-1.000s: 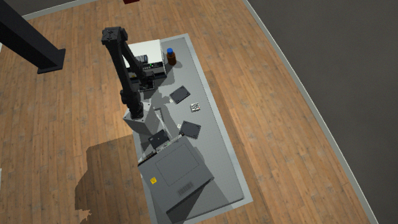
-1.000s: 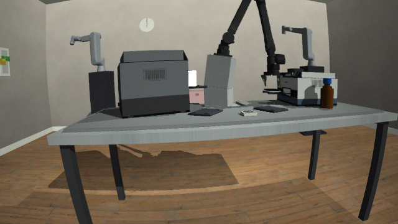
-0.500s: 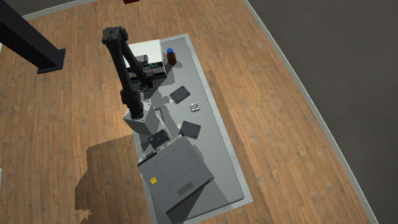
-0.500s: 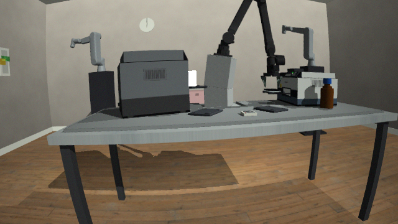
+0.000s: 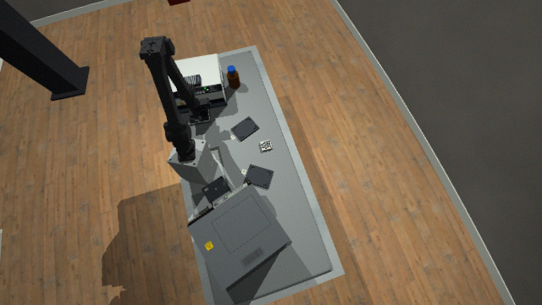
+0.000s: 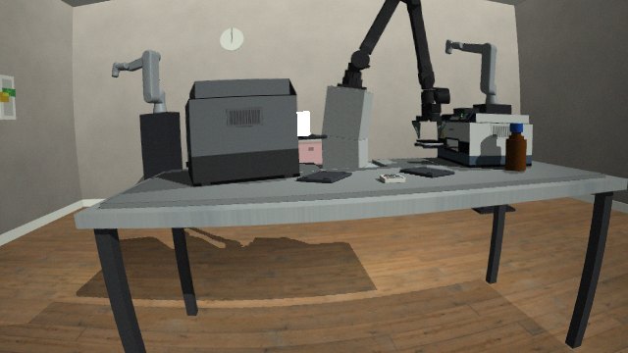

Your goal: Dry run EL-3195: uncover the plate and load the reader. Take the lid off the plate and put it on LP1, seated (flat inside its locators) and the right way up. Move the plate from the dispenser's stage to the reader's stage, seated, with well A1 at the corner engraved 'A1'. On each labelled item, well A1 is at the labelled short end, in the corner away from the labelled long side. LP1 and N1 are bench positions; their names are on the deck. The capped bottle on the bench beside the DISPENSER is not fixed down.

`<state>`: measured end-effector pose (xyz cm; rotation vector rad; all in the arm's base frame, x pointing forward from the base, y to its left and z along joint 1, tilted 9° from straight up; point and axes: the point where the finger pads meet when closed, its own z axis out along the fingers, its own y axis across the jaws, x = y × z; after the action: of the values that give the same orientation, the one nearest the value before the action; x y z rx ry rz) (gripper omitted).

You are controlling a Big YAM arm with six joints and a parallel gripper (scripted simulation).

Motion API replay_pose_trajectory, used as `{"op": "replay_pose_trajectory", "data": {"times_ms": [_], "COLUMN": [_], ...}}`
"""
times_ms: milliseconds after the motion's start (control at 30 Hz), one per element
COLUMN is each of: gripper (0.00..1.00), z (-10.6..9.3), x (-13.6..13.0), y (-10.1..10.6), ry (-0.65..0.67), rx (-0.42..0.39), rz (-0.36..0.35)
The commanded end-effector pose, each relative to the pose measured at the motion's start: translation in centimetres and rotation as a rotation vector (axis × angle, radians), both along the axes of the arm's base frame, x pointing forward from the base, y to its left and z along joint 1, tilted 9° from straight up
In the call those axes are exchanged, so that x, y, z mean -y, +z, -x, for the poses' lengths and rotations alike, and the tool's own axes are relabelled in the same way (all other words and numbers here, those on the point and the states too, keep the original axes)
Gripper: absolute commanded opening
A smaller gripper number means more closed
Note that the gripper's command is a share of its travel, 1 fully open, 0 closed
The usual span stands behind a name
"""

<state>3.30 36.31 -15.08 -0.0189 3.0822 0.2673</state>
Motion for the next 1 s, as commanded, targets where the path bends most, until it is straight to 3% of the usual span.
{"op": "replay_pose_trajectory", "data": {"times_ms": [0, 200, 500, 767, 967], "gripper": [1.00, 1.00, 1.00, 1.00, 1.00], "z": [-0.3, 0.0, 0.4, -0.5, 0.0], "x": [0.4, -1.7, -0.3, -1.5, -1.4], "y": [0.4, 1.0, 0.6, 0.9, 0.9], "ry": [-0.014, 0.018, 0.003, -0.019, -0.006], "rx": [0.001, 0.008, 0.002, 0.003, 0.002], "rz": [0.007, -0.043, -0.020, -0.040, -0.039]}}
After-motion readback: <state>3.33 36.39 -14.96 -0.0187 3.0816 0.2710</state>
